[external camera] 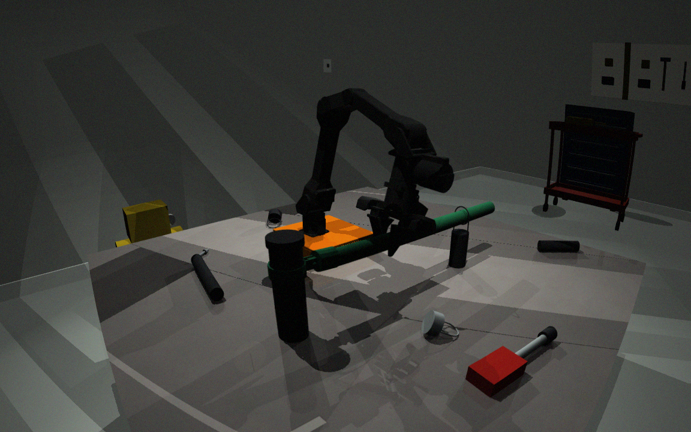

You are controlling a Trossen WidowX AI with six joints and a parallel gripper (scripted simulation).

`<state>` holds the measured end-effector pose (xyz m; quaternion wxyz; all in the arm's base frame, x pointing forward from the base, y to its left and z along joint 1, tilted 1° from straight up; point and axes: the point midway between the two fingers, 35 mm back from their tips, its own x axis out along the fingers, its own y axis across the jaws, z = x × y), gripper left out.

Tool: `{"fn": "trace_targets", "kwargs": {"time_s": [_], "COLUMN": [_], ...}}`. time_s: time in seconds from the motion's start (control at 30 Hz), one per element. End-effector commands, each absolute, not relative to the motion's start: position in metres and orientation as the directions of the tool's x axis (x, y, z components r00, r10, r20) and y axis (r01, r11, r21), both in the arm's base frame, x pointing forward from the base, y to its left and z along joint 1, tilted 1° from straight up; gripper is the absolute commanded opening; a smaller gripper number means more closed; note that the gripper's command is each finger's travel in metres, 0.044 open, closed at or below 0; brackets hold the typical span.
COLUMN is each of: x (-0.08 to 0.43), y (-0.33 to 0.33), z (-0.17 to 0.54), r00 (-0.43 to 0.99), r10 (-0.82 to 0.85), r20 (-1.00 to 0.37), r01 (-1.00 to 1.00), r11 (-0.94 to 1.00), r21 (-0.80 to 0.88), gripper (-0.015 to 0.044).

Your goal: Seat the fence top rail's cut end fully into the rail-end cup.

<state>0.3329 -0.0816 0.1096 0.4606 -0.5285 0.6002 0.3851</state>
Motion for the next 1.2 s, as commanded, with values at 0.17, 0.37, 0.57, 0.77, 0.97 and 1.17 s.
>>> {"fn": "trace_targets", "kwargs": {"time_s": [0.17,0.37,0.57,0.77,0.97,1.17], "x": [0.3324,0.3323,0.3323,0.3322,0.3324,0.3330], "y": [-0.0868,-0.0874,-0.0880,-0.0885,-0.0870,-0.0817], "z": [0.1136,0.1139,0.1143,0.1149,0.1141,0.1101], "r00": [-0.015,-0.015,-0.015,-0.015,-0.016,-0.018], "r10": [-0.293,-0.293,-0.293,-0.293,-0.288,-0.274], "r20": [-0.956,-0.956,-0.956,-0.956,-0.957,-0.962], "r01": [-0.989,-0.989,-0.989,-0.989,-0.989,-0.989], "r11": [0.144,0.144,0.144,0.144,0.144,0.143], "r21": [-0.029,-0.029,-0.029,-0.029,-0.027,-0.022], "gripper": [0.0000,0.0000,0.0000,0.0000,0.0000,0.0000]}}
